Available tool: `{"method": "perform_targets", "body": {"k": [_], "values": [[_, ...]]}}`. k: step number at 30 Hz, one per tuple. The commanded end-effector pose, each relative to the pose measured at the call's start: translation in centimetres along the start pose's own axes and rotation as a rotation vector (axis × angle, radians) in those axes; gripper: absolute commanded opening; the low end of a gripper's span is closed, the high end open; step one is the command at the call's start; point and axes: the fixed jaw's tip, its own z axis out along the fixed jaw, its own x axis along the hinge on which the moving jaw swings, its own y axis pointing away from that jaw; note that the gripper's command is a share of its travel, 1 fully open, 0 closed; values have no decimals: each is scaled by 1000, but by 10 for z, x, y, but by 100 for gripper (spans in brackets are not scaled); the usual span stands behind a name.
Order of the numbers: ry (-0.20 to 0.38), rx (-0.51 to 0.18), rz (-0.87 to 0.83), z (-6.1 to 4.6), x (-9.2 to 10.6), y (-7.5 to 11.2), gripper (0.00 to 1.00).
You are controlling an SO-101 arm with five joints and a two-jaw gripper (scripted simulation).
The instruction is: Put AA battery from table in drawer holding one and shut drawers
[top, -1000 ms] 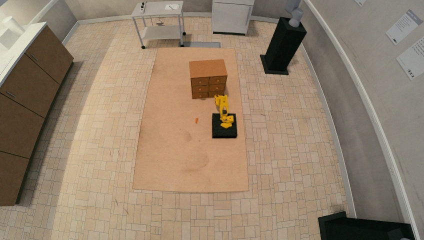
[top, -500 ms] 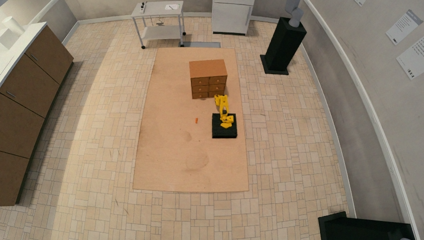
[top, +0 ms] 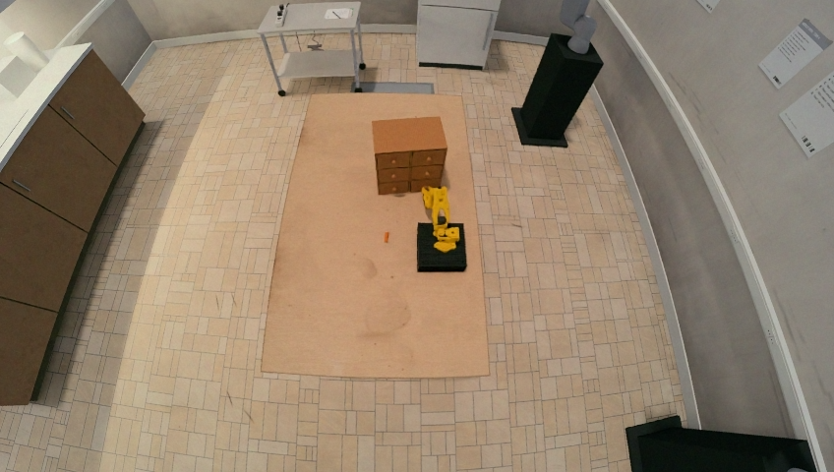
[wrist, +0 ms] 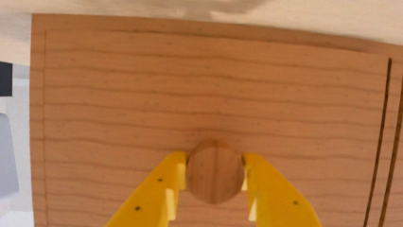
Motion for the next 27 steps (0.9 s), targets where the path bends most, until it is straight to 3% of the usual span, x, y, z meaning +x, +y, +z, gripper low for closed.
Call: {"method": "perform_targets", "body": {"k": [1,27], "values": [[11,-13,11,-4,0,4,0],[11,-4,11,-9,-4,1,0]]}}
